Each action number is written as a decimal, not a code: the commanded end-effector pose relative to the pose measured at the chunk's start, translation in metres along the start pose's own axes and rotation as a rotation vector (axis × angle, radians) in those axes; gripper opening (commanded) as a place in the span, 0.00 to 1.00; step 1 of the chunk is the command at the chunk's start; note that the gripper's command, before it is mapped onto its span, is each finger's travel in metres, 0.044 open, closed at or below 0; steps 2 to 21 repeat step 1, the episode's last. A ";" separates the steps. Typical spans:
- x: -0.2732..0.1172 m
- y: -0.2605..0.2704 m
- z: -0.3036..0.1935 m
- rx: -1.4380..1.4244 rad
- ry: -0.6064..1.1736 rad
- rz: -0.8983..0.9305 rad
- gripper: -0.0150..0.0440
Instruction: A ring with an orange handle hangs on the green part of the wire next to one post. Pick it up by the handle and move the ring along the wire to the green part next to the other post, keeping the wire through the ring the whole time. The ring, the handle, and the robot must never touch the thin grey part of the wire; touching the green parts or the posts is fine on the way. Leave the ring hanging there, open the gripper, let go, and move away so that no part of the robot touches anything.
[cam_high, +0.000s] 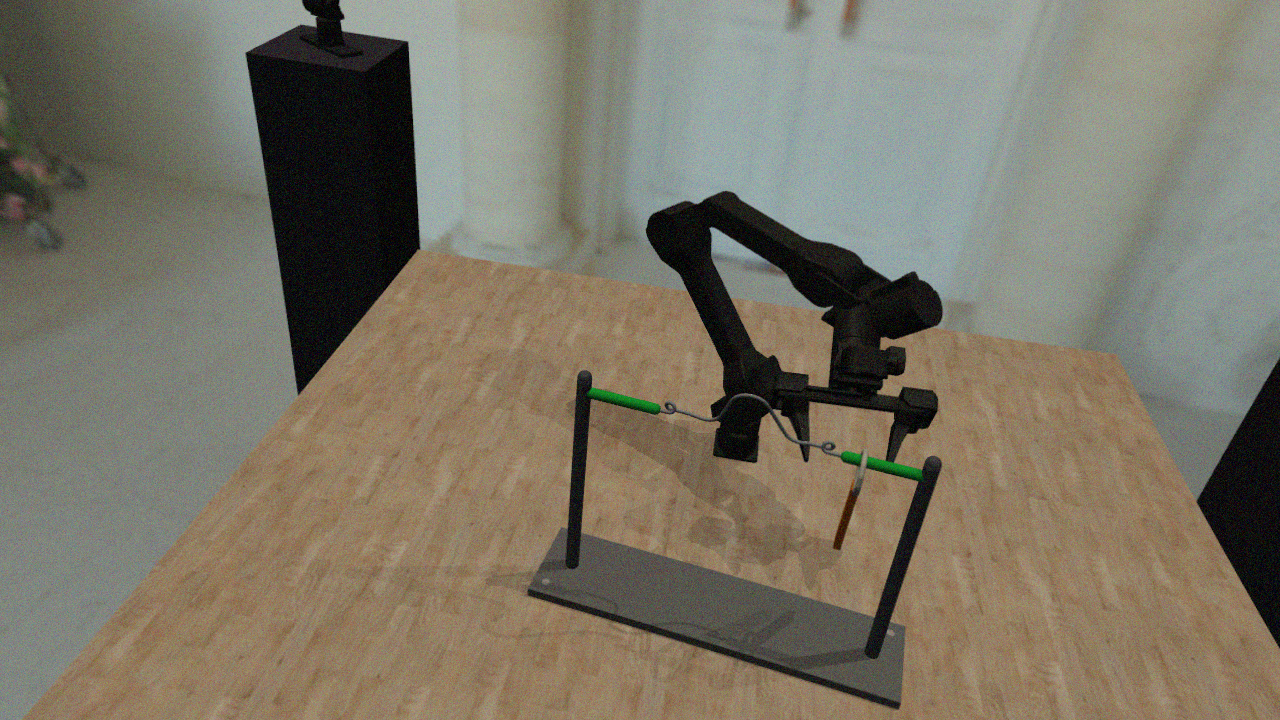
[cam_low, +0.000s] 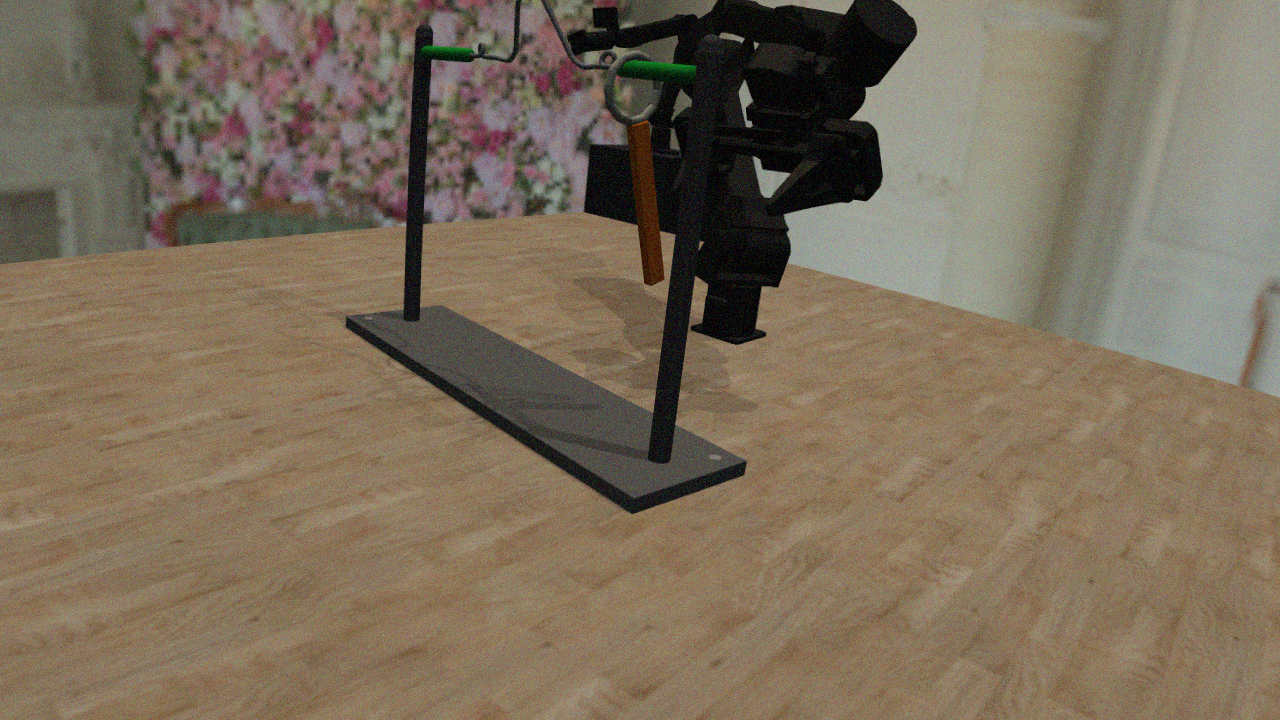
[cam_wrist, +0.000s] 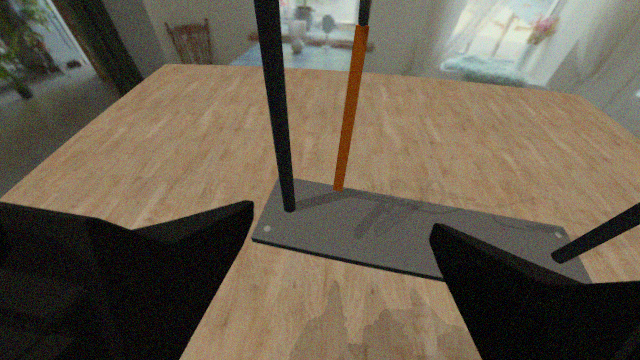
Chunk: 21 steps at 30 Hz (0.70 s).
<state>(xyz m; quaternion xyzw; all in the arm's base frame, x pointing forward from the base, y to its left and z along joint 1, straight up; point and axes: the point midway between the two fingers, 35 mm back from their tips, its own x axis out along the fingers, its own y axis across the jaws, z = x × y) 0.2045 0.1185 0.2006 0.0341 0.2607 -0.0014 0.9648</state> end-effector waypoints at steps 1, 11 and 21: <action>0.000 -0.001 0.001 0.005 -0.005 -0.004 1.00; 0.000 -0.001 0.001 0.005 -0.005 -0.004 1.00; 0.000 -0.001 0.001 0.005 -0.005 -0.004 1.00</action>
